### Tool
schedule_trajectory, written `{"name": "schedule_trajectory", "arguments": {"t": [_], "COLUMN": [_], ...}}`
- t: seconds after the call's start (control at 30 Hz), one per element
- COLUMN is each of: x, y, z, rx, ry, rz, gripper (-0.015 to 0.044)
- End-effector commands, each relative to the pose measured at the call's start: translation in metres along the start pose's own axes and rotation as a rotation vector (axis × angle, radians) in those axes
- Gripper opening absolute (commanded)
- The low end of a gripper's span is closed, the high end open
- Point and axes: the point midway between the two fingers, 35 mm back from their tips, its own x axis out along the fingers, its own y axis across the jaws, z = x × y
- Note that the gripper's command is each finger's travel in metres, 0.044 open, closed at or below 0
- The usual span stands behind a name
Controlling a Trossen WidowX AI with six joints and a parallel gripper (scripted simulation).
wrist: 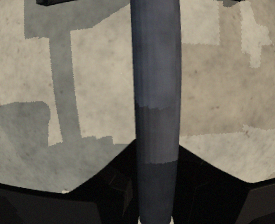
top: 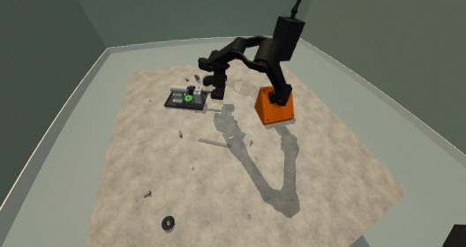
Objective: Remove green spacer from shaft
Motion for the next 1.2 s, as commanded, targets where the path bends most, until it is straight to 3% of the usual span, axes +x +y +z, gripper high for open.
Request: {"name": "schedule_trajectory", "arguments": {"t": [0.0,1.17], "x": [0.0,-0.0005], "y": [0.0,0.0], "z": [0.0,0.0067], "rx": [0.0,-0.003], "ry": [0.0,0.004], "rz": [0.0,-0.001], "gripper": [0.0,0.0]}}
